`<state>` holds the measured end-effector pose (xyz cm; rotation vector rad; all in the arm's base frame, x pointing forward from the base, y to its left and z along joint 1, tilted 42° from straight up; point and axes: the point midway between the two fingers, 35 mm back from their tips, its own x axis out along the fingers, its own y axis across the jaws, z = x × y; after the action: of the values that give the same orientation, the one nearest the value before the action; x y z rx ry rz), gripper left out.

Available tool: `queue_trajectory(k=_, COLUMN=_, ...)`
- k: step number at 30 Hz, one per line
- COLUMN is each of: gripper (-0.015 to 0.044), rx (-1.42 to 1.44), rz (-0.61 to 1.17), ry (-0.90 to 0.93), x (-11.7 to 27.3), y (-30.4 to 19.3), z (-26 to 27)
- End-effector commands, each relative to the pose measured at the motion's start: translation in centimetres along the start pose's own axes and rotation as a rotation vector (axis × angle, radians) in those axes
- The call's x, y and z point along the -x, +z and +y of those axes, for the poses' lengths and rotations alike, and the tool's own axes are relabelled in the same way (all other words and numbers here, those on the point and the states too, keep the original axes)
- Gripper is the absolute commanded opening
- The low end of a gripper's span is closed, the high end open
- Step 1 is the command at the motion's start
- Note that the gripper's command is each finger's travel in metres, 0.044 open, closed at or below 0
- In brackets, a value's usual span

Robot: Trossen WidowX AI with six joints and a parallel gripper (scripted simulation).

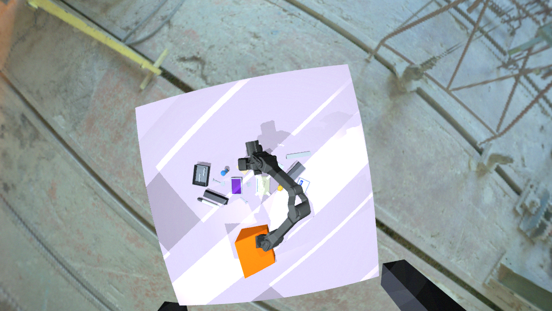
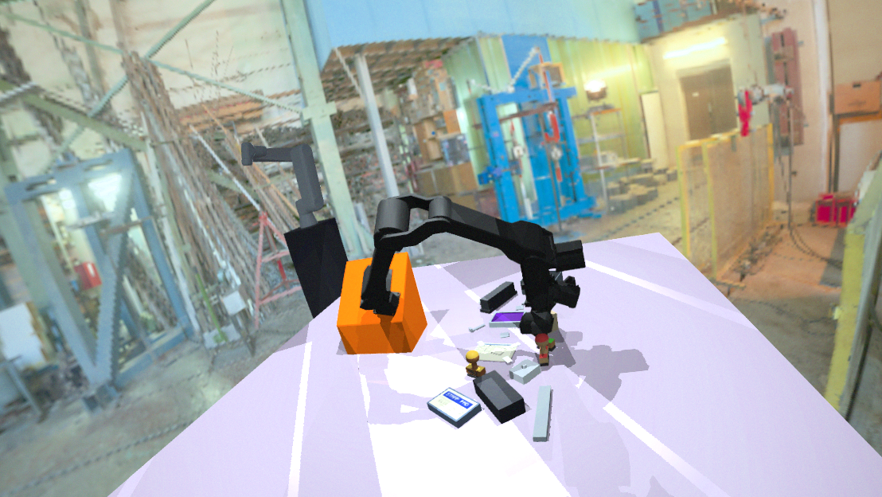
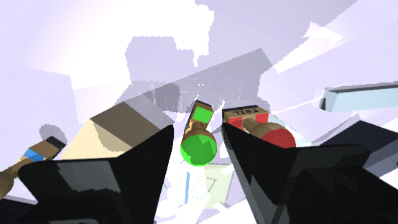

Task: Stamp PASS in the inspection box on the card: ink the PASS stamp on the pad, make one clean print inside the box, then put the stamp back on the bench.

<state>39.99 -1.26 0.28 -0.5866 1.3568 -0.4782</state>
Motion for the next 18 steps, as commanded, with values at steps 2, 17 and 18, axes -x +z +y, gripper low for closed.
queue_trajectory(k=2, gripper=0.0258, rx=0.000, rz=-0.001, ry=0.003, x=2.3, y=0.3, z=0.2)
queue_trajectory(k=17, gripper=0.0258, rx=0.007, rz=0.001, ry=0.000, x=11.8, y=-0.1, z=0.4)
queue_trajectory(k=18, gripper=0.0258, rx=0.007, rz=0.001, ry=0.000, x=11.8, y=-0.1, z=0.4)
